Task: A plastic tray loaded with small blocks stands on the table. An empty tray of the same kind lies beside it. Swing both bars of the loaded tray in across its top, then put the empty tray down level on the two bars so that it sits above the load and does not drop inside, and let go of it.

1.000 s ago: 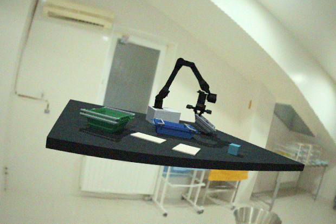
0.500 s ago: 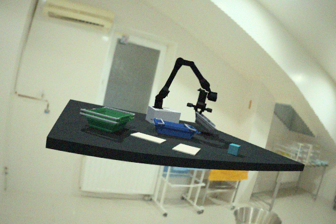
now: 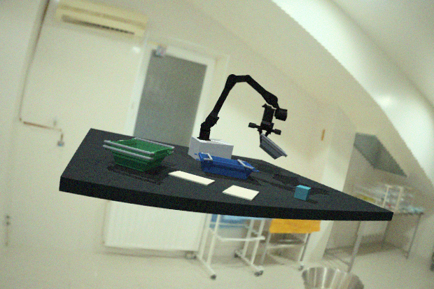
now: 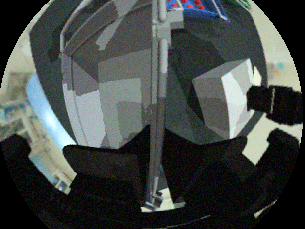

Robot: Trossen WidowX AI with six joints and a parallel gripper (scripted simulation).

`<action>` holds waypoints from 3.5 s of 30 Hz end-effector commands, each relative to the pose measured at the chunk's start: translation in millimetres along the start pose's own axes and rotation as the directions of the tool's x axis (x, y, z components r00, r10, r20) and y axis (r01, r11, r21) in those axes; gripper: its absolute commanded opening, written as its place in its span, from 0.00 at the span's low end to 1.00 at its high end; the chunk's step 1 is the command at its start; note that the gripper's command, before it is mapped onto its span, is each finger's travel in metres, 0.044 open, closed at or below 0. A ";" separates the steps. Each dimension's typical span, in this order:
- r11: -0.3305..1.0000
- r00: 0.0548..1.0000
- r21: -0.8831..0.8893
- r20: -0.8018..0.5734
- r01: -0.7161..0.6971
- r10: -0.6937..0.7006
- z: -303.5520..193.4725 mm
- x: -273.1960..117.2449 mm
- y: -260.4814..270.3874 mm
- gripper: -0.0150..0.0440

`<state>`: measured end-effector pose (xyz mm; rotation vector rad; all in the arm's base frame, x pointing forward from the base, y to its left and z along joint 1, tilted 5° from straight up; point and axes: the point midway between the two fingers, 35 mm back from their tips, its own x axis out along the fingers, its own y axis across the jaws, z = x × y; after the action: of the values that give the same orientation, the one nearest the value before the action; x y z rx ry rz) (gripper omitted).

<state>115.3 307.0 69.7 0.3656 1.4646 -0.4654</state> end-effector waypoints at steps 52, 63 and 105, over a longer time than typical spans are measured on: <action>0.966 0.999 0.255 -0.012 -0.027 0.031 76.3 -34.1 11.8 0.25; 0.920 0.999 0.390 -0.011 -0.026 0.033 120.2 -34.0 5.8 0.25; 0.586 1.000 0.810 0.005 -0.022 0.030 270.0 -32.6 -66.9 0.25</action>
<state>305.8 127.3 119.3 1.0825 1.2036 -1.1078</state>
